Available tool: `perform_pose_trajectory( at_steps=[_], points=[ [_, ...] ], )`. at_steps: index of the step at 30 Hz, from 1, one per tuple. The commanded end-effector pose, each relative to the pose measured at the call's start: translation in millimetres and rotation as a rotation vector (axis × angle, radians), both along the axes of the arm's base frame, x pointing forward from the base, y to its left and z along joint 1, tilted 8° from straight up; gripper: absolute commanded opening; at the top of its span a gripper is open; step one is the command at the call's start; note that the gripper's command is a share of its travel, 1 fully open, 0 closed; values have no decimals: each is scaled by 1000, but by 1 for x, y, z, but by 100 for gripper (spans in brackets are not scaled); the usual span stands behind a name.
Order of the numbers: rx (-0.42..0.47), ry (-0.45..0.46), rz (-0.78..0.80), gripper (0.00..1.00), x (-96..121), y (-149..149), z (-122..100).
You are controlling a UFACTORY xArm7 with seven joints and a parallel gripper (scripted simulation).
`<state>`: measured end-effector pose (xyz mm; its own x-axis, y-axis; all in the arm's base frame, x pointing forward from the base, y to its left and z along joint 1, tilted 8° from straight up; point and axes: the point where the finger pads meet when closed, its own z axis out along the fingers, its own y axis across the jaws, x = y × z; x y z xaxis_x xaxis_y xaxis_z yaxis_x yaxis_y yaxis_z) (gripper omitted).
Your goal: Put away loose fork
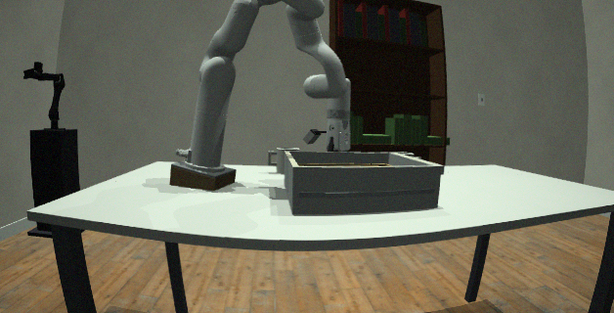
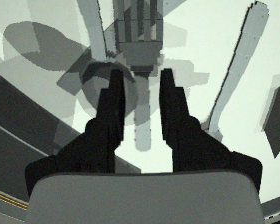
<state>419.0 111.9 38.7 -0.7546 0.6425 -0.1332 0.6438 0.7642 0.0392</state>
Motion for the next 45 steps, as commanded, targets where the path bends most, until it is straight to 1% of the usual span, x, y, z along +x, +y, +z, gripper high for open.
perform_pose_trajectory(
  at_steps=[1,13,21,45],
  points=[
    [1,-4,0,28,2,0,-1],
    [1,-4,0,28,3,0,-14],
    [1,-4,0,28,4,0,-18],
    [1,-4,0,28,4,-1,-20]
  ],
)
